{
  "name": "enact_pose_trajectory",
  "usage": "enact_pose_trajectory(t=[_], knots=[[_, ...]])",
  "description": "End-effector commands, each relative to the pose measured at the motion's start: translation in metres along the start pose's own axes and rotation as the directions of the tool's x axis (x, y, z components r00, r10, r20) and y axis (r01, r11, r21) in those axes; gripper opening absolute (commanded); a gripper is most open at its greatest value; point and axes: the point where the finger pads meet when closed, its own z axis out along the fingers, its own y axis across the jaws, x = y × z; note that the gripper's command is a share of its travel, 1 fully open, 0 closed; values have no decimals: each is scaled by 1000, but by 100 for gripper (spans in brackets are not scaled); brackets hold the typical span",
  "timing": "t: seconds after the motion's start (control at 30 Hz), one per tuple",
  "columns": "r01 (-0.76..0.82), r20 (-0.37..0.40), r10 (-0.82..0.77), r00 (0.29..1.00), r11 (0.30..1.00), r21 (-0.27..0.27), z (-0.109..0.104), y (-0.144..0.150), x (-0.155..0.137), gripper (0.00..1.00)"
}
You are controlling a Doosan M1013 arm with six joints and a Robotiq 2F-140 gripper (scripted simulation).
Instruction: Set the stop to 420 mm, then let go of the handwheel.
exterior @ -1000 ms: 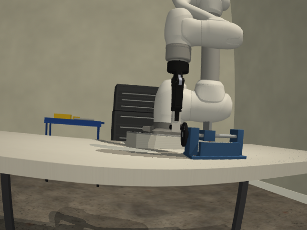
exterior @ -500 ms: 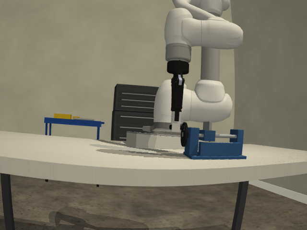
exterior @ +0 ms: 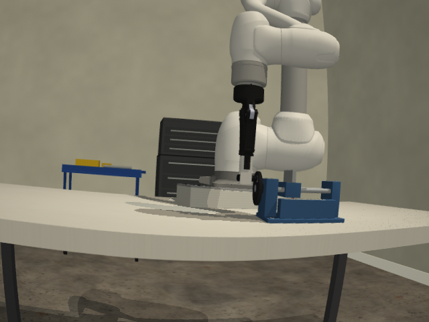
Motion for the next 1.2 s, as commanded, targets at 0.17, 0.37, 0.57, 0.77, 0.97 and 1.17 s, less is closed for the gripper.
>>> enact_pose_trajectory(t=[0.17, 0.37, 0.57, 0.77, 0.97, 1.17], knots=[[-1, 1, 1, 1000, 1000, -2, 0, 6, 1, 4], [-1, 1, 1, 1000, 1000, -2, 0, 8, 1, 4], [-1, 1, 1, 1000, 1000, -2, -1, 9, 1, 4], [-1, 1, 1, 1000, 1000, -2, -1, 11, 1, 4], [-1, 1, 1, 1000, 1000, -2, -2, 13, 1, 4], [-1, 1, 1, 1000, 1000, -2, -2, 16, 1, 4]])
